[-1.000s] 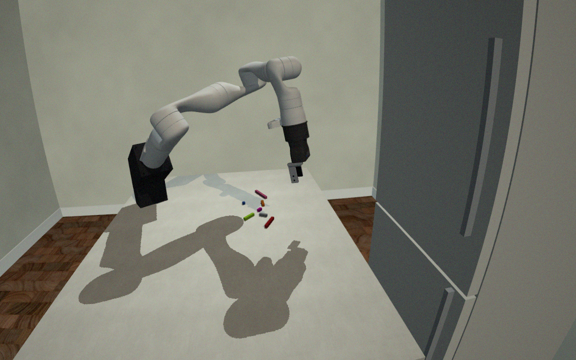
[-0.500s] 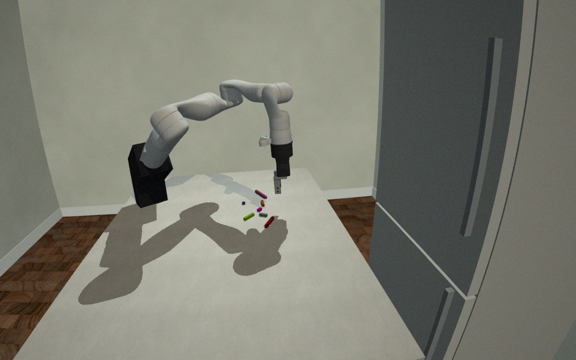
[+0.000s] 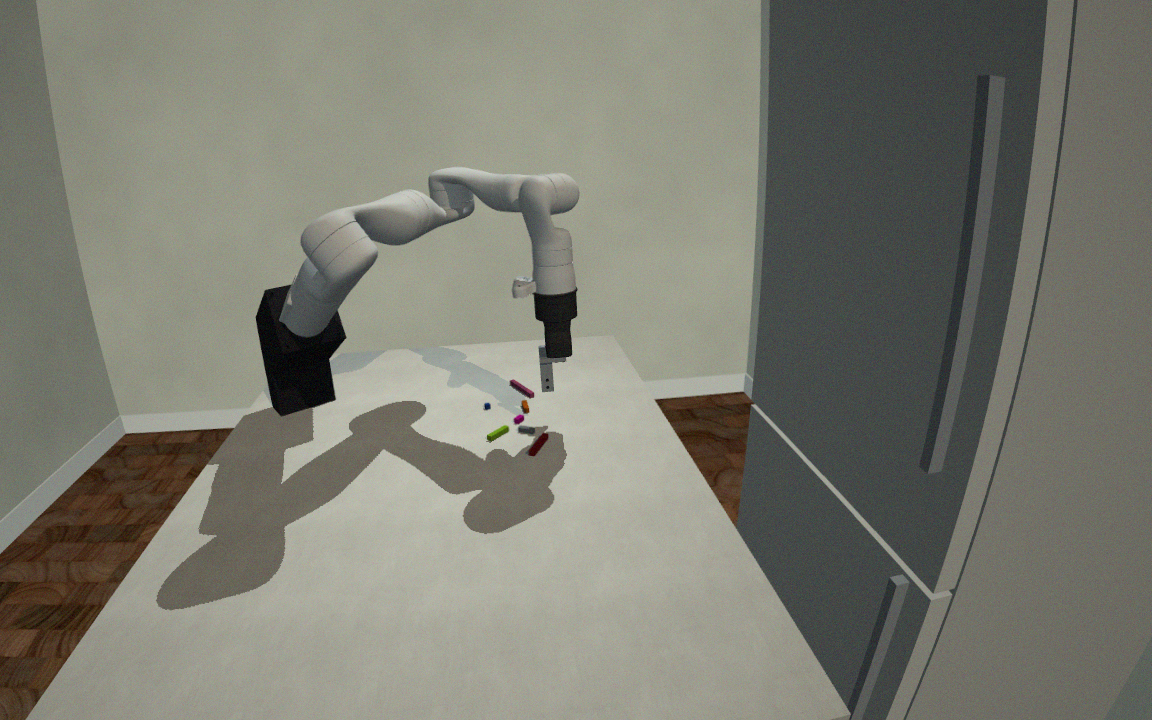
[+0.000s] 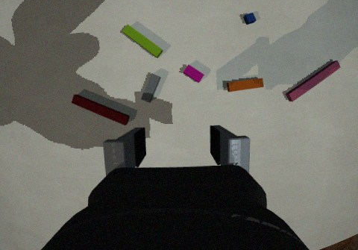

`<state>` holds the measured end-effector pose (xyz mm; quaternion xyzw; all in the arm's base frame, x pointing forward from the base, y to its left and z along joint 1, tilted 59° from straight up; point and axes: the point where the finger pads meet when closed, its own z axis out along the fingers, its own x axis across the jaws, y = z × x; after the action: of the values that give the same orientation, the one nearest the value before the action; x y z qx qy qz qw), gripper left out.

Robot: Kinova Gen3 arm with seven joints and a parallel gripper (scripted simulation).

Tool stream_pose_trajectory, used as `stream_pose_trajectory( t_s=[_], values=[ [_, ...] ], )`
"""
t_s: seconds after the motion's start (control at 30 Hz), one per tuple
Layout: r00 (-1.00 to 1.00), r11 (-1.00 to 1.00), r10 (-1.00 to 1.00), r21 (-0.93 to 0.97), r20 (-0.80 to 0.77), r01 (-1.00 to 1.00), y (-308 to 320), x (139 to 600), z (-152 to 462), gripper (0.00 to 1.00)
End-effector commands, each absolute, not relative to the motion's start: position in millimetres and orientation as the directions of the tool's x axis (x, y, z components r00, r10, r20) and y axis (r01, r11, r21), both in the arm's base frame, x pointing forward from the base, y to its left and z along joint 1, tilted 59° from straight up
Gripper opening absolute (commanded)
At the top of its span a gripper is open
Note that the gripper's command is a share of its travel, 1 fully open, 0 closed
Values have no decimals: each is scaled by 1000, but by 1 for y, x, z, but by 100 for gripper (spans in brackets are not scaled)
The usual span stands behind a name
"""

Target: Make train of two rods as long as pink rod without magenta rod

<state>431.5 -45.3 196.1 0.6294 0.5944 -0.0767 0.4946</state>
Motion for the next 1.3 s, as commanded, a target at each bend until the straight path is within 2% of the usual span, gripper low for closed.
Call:
stream_pose_trajectory(
  t_s=[0.0,1.27],
  values=[
    [279,200,670,529,-688,825,-45,431,195,100],
    [240,210,664,484,-709,849,-49,428,170,100]
  ],
)
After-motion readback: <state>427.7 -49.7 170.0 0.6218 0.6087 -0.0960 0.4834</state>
